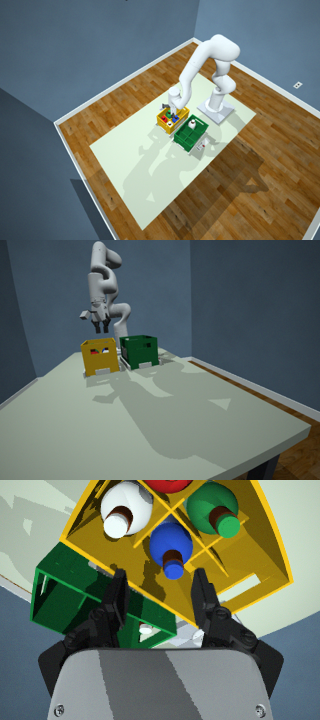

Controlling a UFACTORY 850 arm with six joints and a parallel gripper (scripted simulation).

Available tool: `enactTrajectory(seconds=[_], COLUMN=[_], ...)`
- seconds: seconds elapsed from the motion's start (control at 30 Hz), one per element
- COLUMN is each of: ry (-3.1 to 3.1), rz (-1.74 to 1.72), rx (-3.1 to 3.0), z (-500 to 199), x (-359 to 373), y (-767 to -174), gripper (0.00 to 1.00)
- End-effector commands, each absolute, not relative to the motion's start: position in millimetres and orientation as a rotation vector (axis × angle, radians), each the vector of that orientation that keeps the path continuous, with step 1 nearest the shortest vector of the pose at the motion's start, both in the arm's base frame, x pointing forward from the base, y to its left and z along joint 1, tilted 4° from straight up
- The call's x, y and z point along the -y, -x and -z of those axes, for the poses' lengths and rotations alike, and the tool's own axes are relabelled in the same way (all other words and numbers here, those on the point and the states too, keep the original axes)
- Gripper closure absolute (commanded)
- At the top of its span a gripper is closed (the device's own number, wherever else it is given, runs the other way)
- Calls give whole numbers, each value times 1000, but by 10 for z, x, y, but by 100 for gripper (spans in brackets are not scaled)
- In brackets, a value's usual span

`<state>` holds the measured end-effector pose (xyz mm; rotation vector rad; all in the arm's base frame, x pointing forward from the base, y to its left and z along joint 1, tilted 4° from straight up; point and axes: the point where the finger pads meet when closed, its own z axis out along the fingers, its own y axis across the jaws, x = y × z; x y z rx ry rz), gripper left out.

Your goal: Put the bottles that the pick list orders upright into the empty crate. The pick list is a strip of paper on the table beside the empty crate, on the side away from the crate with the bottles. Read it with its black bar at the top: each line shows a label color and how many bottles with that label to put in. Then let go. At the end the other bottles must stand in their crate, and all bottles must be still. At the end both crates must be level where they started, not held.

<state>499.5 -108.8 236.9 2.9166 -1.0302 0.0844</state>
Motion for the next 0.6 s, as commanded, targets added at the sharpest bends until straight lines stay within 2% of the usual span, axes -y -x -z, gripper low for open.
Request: enactTrajectory(seconds=[0.0,0.57], ry=[-2918,-2917], rz=[-86,-86], rx=[1030,1030], z=[-2388,-2438], x=[1209,1742], y=[-5111,-5573], gripper=[35,35])
